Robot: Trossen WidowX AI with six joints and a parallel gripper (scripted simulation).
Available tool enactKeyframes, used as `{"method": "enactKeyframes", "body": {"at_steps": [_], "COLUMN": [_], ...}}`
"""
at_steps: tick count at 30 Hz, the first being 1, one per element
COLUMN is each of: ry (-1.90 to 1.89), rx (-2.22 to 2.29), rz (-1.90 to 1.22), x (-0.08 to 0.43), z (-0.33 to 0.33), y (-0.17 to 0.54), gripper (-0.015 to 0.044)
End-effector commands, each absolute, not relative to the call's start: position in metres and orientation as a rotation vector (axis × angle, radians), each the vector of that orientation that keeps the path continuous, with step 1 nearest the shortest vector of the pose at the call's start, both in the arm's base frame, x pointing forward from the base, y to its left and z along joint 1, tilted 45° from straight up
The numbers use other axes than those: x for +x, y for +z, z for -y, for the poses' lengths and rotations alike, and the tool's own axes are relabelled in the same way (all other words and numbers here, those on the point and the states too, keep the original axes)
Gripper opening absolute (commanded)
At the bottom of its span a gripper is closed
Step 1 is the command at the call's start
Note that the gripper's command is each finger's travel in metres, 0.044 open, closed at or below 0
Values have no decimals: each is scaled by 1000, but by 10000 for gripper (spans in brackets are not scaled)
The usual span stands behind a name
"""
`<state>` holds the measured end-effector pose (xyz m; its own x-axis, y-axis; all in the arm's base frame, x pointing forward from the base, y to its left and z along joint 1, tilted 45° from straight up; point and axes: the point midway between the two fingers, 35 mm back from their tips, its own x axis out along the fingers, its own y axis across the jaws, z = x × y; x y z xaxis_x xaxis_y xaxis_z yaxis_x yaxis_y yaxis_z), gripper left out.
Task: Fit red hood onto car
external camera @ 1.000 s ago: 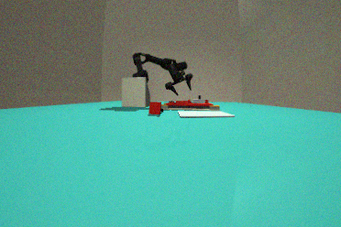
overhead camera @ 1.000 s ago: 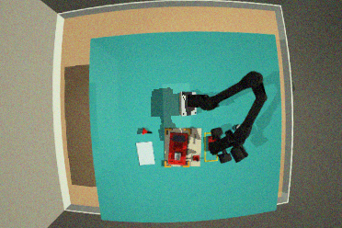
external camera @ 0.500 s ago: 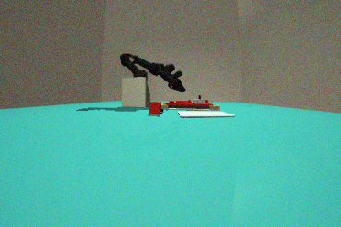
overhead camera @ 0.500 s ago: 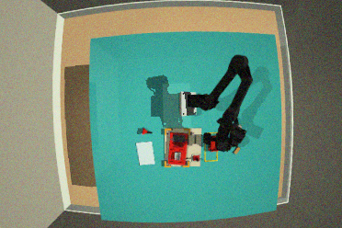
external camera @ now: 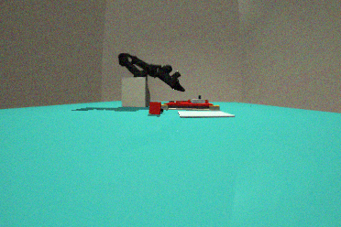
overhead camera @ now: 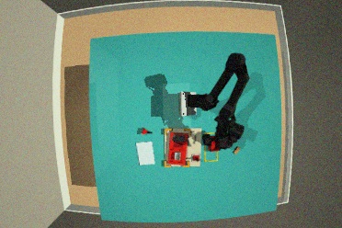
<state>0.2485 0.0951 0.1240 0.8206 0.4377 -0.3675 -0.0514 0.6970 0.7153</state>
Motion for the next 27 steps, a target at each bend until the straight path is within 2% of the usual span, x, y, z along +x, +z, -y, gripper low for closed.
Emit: {"method": "enactKeyframes", "body": {"at_steps": [1,27], "ry": [284,285], "rx": [754,754], "rz": [-557,-555], "x": [249,252], "z": [-97,-114], "y": [119,104], "gripper": [440,440]}}
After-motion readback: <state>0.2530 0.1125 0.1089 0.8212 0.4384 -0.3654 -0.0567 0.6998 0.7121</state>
